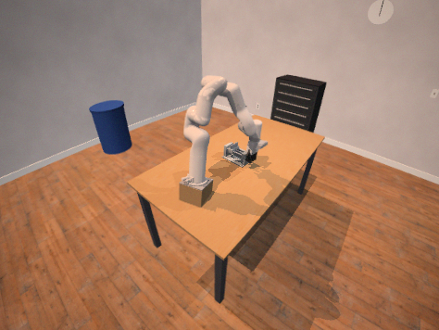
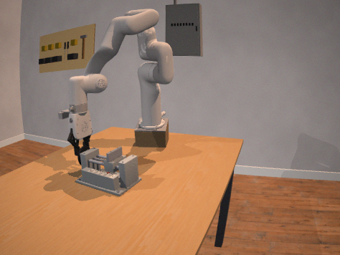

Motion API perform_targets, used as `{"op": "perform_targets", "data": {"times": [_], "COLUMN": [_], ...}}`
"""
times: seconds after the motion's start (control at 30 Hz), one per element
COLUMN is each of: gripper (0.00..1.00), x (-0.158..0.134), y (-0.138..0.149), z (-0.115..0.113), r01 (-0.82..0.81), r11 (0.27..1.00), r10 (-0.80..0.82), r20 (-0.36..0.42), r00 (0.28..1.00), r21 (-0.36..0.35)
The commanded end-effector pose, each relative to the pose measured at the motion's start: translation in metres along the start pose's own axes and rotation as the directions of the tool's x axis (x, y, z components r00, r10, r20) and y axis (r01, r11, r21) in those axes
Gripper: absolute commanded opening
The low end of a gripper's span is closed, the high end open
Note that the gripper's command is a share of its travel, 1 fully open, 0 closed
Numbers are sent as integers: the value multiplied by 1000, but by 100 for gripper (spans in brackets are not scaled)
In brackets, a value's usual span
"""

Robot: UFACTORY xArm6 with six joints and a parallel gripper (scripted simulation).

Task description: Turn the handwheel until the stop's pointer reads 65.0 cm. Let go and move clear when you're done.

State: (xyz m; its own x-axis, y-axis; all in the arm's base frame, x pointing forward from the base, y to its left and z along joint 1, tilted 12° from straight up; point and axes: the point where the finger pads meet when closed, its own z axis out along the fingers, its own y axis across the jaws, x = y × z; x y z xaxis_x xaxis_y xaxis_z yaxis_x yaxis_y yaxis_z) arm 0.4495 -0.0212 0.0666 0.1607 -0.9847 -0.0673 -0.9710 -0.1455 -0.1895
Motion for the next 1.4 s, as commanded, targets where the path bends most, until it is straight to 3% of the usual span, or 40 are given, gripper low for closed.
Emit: {"op": "perform_targets", "data": {"times": [0.0,0.1,0.2,0.27,0.9,1.03,1.17,1.23,1.37], "gripper": [57,57,57,57,57,57,57,57,57], "x": [0,0,0,0,-4,-27,-71,-71,-112], "y": [-2,-2,-2,-2,-3,-9,-21,-21,-32], "z": [-56,-56,-86,-92,-93,-93,-93,-93,-93], "r01": [0,0,0,0,0,0,0,0,0], "r11": [1000,1000,1000,1000,1000,1000,1000,1000,1000], "r10": [0,0,0,0,0,0,0,0,0], "r20": [-2,-2,-2,-2,-2,-2,-2,-2,-2], "r00": [1000,1000,1000,1000,1000,1000,1000,1000,1000], "r21": [7,7,7,7,7,7,7,7,7]}}
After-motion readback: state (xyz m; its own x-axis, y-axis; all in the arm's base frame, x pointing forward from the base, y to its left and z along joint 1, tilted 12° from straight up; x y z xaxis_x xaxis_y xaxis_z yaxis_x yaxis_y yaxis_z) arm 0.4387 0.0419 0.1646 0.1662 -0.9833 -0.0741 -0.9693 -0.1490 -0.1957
